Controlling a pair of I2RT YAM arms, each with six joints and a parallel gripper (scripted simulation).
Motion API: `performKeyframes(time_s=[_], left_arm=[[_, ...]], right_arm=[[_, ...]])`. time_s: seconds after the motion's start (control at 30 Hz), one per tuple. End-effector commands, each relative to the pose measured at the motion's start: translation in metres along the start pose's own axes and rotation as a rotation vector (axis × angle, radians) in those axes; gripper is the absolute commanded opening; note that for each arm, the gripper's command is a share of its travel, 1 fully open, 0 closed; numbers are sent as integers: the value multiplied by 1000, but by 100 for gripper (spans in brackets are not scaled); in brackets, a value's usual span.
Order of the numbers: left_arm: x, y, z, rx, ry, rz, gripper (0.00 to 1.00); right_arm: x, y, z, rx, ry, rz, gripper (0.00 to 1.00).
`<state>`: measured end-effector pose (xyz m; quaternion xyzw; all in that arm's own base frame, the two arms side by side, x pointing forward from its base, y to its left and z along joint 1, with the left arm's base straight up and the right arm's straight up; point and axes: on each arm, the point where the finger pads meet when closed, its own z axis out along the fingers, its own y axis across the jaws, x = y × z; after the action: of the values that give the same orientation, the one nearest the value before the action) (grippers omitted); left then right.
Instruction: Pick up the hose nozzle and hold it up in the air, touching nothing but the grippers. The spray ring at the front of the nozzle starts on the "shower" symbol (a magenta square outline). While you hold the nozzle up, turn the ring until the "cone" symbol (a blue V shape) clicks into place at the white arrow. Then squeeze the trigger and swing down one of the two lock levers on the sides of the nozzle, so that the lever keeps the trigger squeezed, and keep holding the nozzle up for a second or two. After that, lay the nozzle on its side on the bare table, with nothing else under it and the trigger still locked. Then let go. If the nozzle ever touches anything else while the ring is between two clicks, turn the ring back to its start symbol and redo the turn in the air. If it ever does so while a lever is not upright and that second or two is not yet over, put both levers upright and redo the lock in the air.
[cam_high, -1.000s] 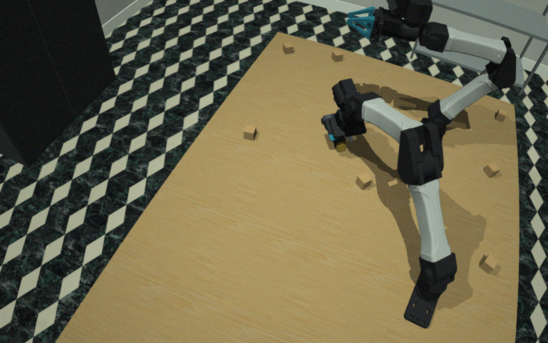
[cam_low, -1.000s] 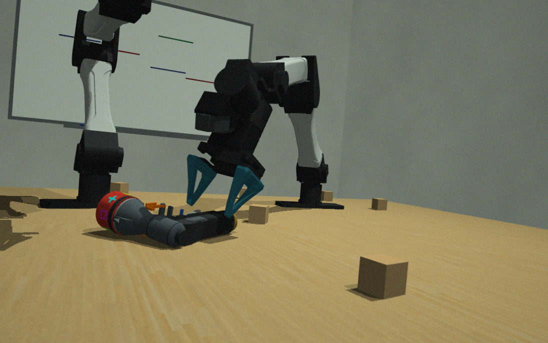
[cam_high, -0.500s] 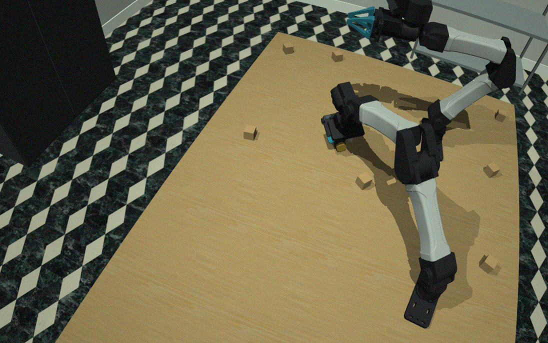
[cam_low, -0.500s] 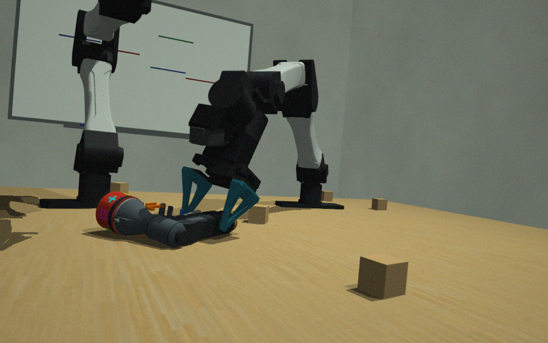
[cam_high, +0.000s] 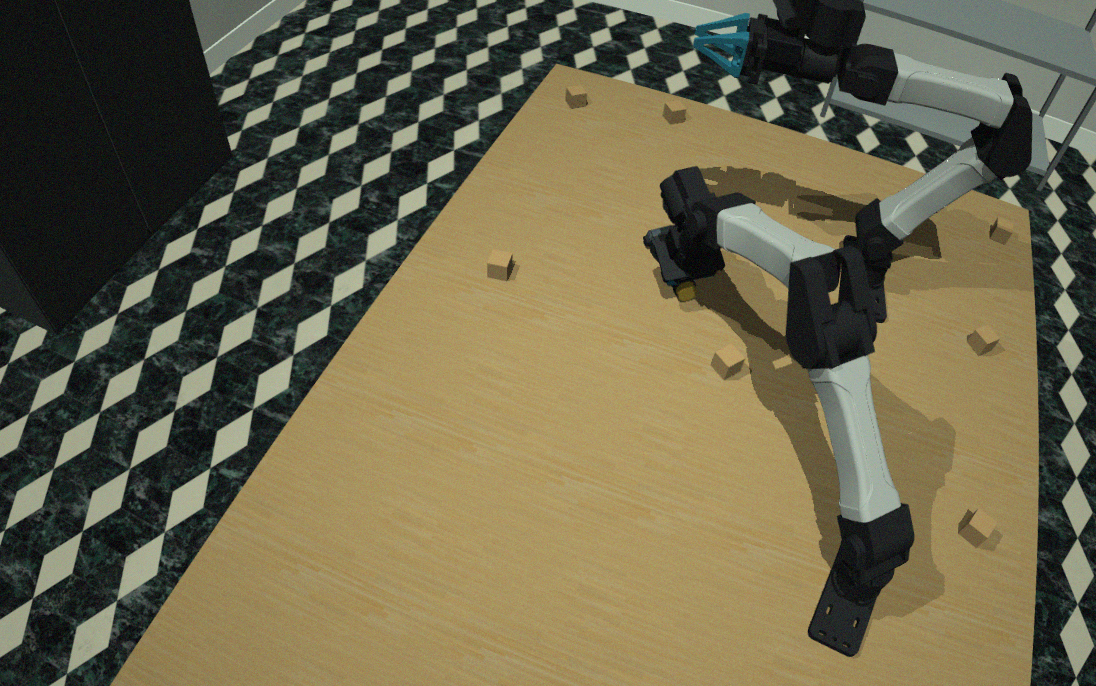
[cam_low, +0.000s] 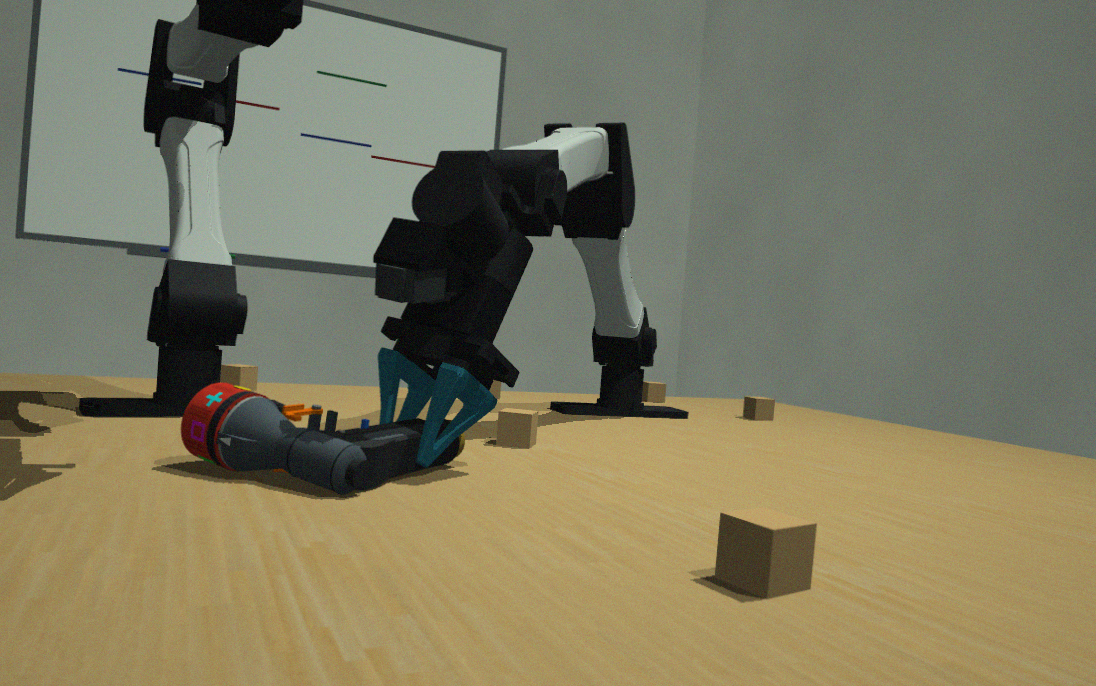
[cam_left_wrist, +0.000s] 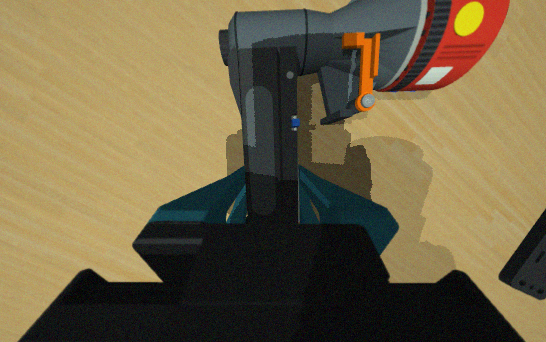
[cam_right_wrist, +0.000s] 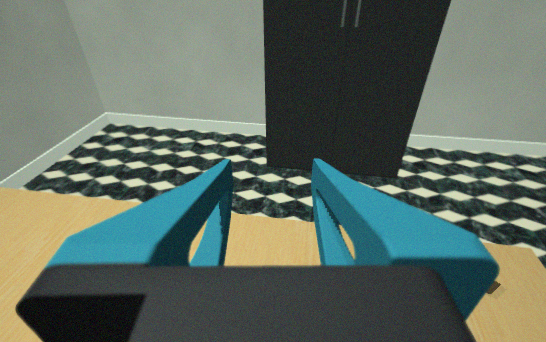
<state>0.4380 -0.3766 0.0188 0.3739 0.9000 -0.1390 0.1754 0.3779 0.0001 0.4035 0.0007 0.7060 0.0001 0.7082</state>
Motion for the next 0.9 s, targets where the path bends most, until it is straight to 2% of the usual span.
performKeyframes(time_s=[0.0,0.23,0.3,0.4,0.5,0.6,0.67,0.7,0.8,0.87], left_arm=[[-25,-6,-18,6,-76,25,36],[-25,-6,-18,6,-76,25,36],[-17,-8,-27,10,-36,18,36],[-24,-5,-32,6,-64,17,36],[-19,-5,-32,10,-39,11,36],[-28,0,-41,6,-68,-5,36],[-41,1,-44,4,-130,3,36],[-25,1,-33,9,-87,-5,36],[-36,-12,-39,14,-108,20,36],[-39,-6,-43,9,-118,13,36]], right_arm=[[1,3,-1,-9,-6,-6,37],[1,3,-1,-9,-6,-6,37],[1,3,-1,-9,-6,-6,37],[1,3,-1,-9,-6,-6,37],[1,3,-1,-9,-6,-6,37],[1,3,-1,-9,-6,-6,37],[1,3,-1,-9,-6,-6,37],[1,3,-1,-9,-6,-6,37],[1,3,-1,-9,-6,-6,37],[1,3,-1,-9,-6,-6,37]])
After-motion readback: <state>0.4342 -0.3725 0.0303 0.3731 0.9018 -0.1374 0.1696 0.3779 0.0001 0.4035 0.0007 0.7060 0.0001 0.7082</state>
